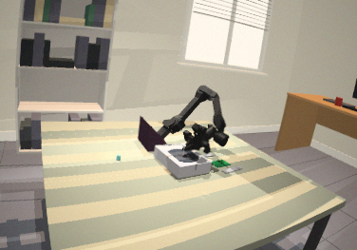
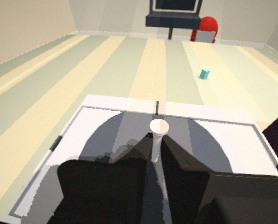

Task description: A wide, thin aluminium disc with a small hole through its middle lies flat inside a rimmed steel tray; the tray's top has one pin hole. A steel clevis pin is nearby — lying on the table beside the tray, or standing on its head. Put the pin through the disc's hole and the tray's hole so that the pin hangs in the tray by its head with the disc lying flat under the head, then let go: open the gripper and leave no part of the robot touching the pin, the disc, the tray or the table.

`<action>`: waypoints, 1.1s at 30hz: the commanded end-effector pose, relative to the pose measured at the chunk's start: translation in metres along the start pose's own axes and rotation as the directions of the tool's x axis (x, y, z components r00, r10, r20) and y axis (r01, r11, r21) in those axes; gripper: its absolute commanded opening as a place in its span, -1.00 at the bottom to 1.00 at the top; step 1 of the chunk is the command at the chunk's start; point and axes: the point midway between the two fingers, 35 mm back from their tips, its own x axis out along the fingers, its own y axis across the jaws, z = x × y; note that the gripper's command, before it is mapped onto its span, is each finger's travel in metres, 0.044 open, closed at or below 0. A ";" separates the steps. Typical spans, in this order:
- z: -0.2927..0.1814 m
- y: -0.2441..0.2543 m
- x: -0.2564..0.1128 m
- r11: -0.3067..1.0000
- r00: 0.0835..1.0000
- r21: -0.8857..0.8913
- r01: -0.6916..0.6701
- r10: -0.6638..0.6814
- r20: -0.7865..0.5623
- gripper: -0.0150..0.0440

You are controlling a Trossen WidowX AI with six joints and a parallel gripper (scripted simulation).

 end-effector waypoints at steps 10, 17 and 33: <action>0.000 0.001 0.000 1.000 1.000 0.007 -0.004 0.004 -0.003 -0.49; 0.000 0.000 0.000 1.000 1.000 0.000 0.000 0.000 0.000 -0.49; -0.002 0.001 0.000 1.000 1.000 0.007 -0.004 0.004 -0.003 -0.49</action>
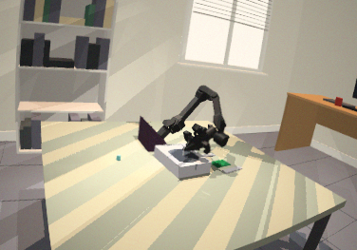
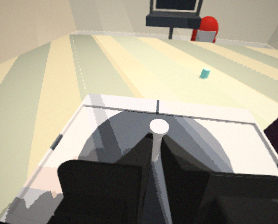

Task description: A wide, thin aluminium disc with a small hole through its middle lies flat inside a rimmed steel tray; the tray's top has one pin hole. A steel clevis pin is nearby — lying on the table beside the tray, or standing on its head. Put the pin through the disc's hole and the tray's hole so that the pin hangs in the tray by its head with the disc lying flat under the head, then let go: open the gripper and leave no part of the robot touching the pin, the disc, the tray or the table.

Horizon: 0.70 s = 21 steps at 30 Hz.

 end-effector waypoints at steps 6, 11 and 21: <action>-0.002 0.000 0.001 1.000 1.000 0.006 -0.001 0.001 -0.002 -0.49; -0.003 0.000 0.002 1.000 1.000 0.006 -0.001 0.001 -0.002 -0.49; -0.002 0.000 0.001 1.000 1.000 0.001 -0.001 0.001 -0.001 -0.49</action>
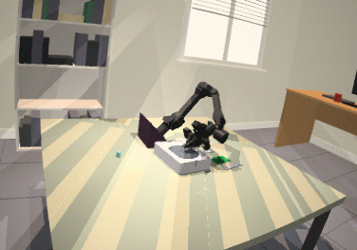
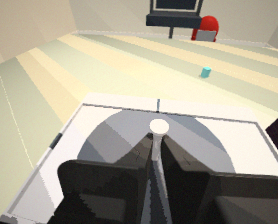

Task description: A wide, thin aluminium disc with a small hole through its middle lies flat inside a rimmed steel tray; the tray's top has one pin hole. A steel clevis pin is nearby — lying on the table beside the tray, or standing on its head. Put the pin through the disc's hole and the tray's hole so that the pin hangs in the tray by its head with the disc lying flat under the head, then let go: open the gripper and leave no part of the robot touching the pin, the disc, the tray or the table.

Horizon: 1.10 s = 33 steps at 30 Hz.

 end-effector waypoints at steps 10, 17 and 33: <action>-0.004 0.000 0.002 1.000 1.000 0.005 0.000 0.000 -0.002 -0.49; -0.003 0.000 0.001 1.000 1.000 0.000 -0.001 0.001 0.000 -0.49; -0.003 0.000 0.001 1.000 1.000 0.000 -0.001 0.001 0.000 -0.14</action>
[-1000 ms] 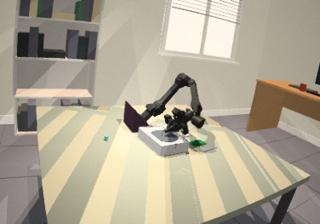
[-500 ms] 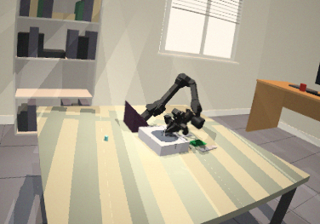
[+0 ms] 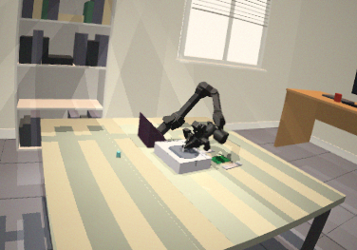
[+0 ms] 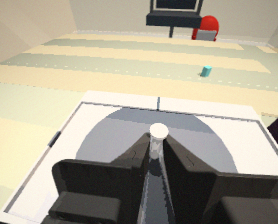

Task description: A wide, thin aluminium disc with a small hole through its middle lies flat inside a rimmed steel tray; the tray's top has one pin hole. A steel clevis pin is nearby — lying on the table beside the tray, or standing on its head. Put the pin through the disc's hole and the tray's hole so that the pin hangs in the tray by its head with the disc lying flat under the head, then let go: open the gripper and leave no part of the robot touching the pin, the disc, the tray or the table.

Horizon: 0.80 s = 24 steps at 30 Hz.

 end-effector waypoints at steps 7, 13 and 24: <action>0.001 0.000 -0.001 1.000 1.000 0.001 0.000 0.000 0.000 0.05; 0.016 0.000 -0.008 1.000 1.000 0.005 0.000 0.000 -0.001 0.05; 0.013 0.004 -0.058 1.000 1.000 0.006 0.005 -0.005 -0.001 0.67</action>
